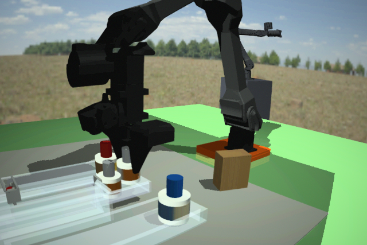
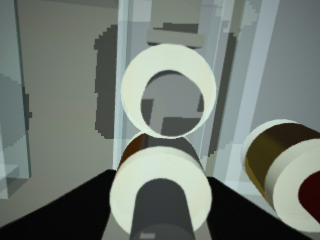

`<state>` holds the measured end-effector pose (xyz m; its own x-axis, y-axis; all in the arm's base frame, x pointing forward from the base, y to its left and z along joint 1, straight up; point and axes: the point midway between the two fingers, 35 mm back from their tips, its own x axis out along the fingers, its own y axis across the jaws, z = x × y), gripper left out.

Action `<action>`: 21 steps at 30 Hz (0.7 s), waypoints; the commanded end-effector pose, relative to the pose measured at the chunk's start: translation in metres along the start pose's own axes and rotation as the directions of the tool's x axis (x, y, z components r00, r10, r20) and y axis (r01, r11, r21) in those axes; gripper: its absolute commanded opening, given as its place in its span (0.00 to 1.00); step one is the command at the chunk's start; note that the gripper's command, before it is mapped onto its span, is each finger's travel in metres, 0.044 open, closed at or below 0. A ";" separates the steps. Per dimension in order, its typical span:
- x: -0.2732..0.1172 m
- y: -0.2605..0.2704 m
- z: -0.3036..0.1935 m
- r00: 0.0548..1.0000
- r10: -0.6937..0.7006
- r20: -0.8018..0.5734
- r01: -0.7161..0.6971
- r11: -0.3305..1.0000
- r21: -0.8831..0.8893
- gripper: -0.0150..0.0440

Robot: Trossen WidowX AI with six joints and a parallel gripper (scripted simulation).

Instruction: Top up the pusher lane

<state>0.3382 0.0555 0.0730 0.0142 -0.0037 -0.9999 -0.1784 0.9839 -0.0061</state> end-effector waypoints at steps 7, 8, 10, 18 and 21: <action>0.003 0.001 0.004 1.000 0.004 0.018 -0.004 1.000 0.005 0.25; 0.004 0.001 0.004 1.000 0.004 0.018 -0.004 1.000 0.005 0.25; 0.004 0.001 0.004 1.000 0.004 0.018 -0.004 1.000 0.005 0.25; 0.007 0.001 0.004 1.000 0.004 0.018 -0.004 1.000 0.005 0.25; 0.008 0.001 0.004 1.000 0.004 0.018 -0.004 1.000 0.005 0.25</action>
<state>0.3383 0.0555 0.0661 0.0148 -0.0035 -0.9999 -0.1783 0.9839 -0.0061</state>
